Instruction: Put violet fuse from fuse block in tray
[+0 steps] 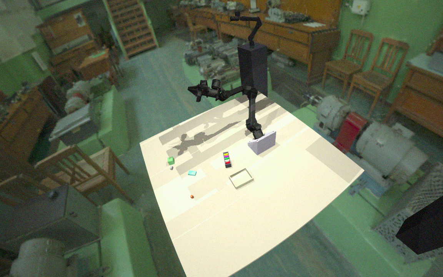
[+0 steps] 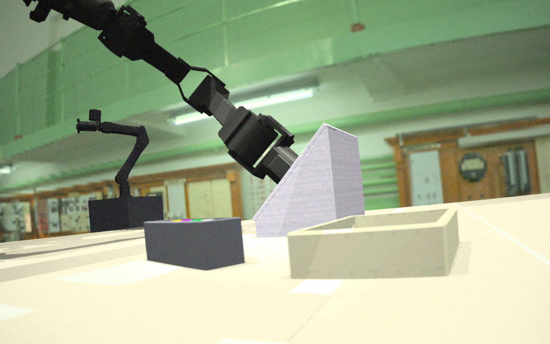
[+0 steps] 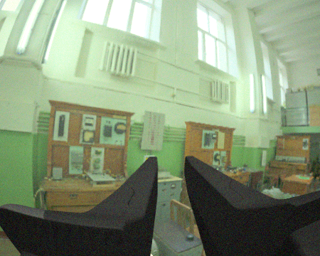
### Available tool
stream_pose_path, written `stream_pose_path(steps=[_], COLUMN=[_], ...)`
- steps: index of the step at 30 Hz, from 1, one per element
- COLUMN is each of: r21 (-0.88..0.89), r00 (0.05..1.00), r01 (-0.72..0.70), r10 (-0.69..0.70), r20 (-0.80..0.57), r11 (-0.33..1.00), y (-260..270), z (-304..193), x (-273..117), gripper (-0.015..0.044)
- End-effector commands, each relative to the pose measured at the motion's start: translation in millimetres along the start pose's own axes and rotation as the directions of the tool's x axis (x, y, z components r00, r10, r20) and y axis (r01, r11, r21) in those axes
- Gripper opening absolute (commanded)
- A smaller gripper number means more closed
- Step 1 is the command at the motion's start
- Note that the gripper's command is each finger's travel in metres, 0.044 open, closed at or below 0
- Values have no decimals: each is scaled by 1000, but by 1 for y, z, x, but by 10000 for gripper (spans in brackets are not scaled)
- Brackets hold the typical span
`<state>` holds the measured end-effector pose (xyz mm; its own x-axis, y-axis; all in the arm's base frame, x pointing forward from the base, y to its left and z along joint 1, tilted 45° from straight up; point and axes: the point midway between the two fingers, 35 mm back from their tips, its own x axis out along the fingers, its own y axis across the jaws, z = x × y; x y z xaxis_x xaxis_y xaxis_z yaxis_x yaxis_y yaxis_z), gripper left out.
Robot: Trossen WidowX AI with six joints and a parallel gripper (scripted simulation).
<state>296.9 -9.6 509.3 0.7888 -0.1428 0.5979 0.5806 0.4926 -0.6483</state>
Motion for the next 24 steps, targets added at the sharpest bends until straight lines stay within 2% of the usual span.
stream_pose_path(steps=[1,5,10,12,18,24], r21=[168,319,414,463,601,601], r00=[967,889,811,754,462,114], r01=[-178,-269,-299,-305,-250,-132], r10=[204,362,457,509,638,615], r20=[-155,-280,-364,-416,-616,-780], r11=[970,909,860,832,760,788], y=[67,127,166,187,257,299], z=[-35,-66,-87,-98,-145,-185], x=[6,-3,-15,-24,-80,-155], gripper=[71,71,71,71,71,71])
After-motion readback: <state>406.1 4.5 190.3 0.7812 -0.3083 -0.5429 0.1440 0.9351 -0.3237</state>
